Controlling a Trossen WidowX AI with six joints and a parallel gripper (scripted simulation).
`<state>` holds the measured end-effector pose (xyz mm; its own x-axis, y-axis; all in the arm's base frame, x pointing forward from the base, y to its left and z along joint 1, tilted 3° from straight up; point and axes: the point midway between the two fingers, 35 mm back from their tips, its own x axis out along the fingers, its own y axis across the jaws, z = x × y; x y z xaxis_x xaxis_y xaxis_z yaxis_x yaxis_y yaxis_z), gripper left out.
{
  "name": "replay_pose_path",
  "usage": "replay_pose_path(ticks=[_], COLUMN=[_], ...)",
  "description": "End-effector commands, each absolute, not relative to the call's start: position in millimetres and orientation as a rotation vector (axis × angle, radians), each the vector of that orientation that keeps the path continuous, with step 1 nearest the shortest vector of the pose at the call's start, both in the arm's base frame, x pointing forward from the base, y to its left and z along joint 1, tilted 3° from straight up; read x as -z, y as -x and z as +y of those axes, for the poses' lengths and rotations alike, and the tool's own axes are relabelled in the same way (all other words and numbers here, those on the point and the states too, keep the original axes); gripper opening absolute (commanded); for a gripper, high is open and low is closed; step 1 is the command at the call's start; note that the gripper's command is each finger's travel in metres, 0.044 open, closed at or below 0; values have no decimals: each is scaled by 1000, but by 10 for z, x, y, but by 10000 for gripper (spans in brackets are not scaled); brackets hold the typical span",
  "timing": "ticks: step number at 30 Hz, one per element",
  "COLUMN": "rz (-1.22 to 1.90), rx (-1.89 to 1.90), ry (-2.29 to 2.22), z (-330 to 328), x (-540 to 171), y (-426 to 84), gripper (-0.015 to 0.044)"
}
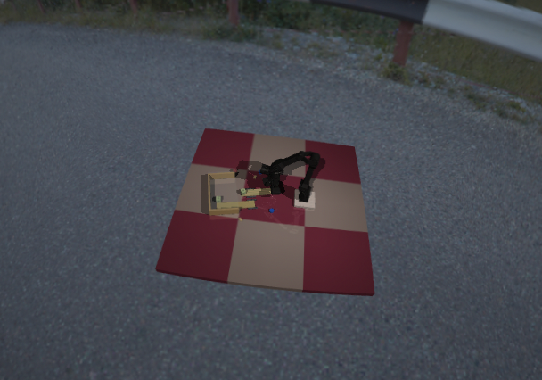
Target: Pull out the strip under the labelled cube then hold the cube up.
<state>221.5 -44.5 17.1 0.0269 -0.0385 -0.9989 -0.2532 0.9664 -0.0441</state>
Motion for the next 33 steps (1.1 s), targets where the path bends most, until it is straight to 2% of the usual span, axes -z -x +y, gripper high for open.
replay_pose_path(ticks=[1,5,10,15,27,33], rz=[1541,1569,1571,1556,1552,1550], rx=[-168,-175,-176,-301,-304,-304], ry=[233,232,232,355,357,357], z=[-444,-431,-429,-347,-210,-147], x=[-194,-576,-600,-593,-624,-645], y=[-2219,-2232,-2231,-2455,-2832,-3031], gripper=[0,0,0,131,440,440])
